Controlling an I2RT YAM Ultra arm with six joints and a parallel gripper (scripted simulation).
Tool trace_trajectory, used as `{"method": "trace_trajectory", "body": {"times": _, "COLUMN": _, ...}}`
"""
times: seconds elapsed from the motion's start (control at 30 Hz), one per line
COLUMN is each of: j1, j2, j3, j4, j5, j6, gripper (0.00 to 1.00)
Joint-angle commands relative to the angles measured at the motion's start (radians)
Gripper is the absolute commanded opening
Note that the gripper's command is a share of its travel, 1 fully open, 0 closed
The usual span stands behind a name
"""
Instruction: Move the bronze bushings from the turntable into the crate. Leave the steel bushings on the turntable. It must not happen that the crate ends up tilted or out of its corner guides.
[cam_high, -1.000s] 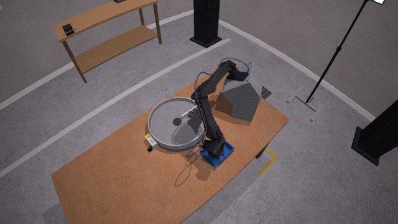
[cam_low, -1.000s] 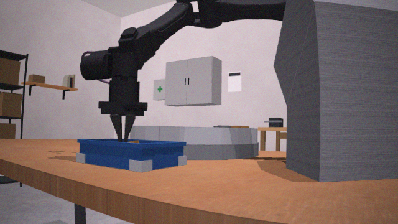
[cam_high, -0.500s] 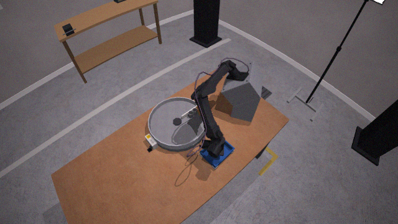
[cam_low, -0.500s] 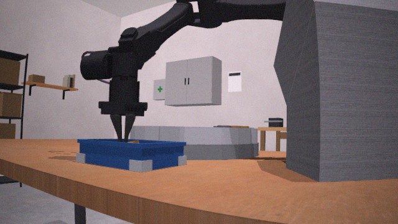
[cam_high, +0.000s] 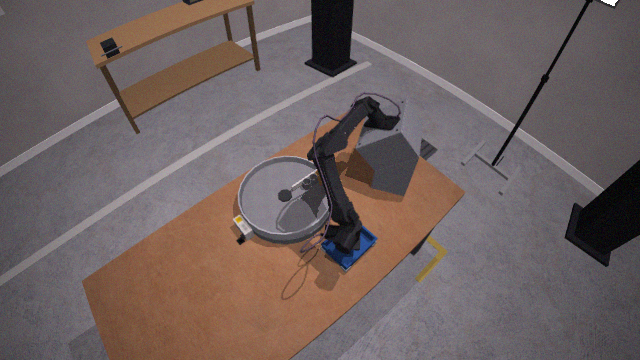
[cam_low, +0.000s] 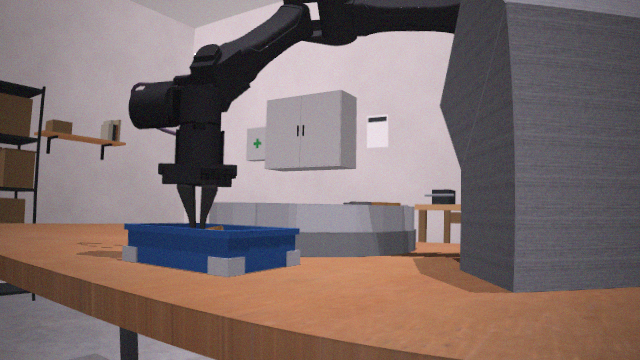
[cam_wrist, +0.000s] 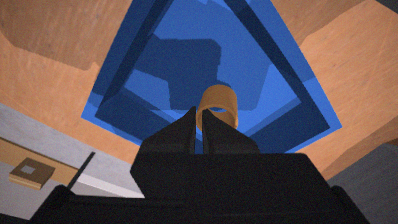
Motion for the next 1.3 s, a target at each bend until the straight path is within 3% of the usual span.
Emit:
{"method": "trace_trajectory", "body": {"times": 0.0, "j1": 0.036, "j2": -0.012, "j3": 0.029, "j4": -0.007, "j5": 0.007, "j6": -0.009, "gripper": 0.00}}
{"method": "trace_trajectory", "body": {"times": 0.63, "j1": 0.036, "j2": -0.012, "j3": 0.029, "j4": -0.007, "j5": 0.007, "j6": -0.009, "gripper": 0.00}}
{"method": "trace_trajectory", "body": {"times": 0.67, "j1": 0.036, "j2": -0.012, "j3": 0.029, "j4": -0.007, "j5": 0.007, "j6": -0.009, "gripper": 0.16}}
{"method": "trace_trajectory", "body": {"times": 1.27, "j1": 0.036, "j2": -0.012, "j3": 0.029, "j4": -0.002, "j5": 0.007, "j6": -0.008, "gripper": 0.16}}
